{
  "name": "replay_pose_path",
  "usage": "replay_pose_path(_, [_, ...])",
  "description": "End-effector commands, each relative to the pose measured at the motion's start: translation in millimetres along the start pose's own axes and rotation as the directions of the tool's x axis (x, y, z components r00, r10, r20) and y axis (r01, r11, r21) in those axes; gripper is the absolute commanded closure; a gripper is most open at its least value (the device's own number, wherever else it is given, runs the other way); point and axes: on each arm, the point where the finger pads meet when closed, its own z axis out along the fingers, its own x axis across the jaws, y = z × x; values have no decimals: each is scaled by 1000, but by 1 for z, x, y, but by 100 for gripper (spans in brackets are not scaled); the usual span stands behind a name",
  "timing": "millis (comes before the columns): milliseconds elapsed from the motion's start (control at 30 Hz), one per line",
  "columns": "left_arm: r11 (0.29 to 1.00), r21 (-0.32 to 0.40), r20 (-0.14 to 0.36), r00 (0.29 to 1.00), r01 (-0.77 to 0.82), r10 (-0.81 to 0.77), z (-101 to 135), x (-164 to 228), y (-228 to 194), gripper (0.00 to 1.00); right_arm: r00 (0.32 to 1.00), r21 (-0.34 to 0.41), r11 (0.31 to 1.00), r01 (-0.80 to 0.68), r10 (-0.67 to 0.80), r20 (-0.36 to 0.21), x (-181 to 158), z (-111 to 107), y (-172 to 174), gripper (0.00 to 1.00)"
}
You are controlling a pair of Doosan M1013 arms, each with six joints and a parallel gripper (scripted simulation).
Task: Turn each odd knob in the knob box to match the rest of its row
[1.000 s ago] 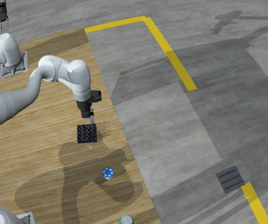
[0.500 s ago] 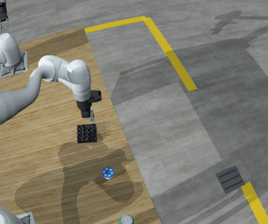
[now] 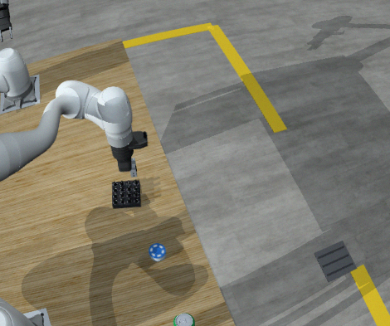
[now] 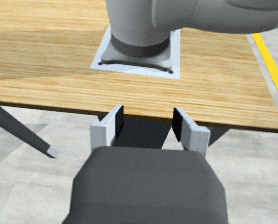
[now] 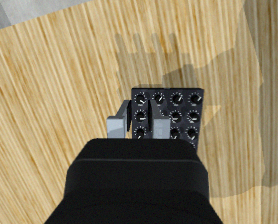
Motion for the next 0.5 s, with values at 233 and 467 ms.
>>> replay_pose_path(233, [1000, -1, 0, 1000, 0, 0, -1, 0, 0, 0, 1000, 0, 1000, 0, 0, 1, 0, -1, 0, 54])
replay_pose_path(467, [1000, -1, 0, 1000, 0, 0, -1, 0, 0, 0, 1000, 0, 1000, 0, 0, 1, 0, 2, 0, 54])
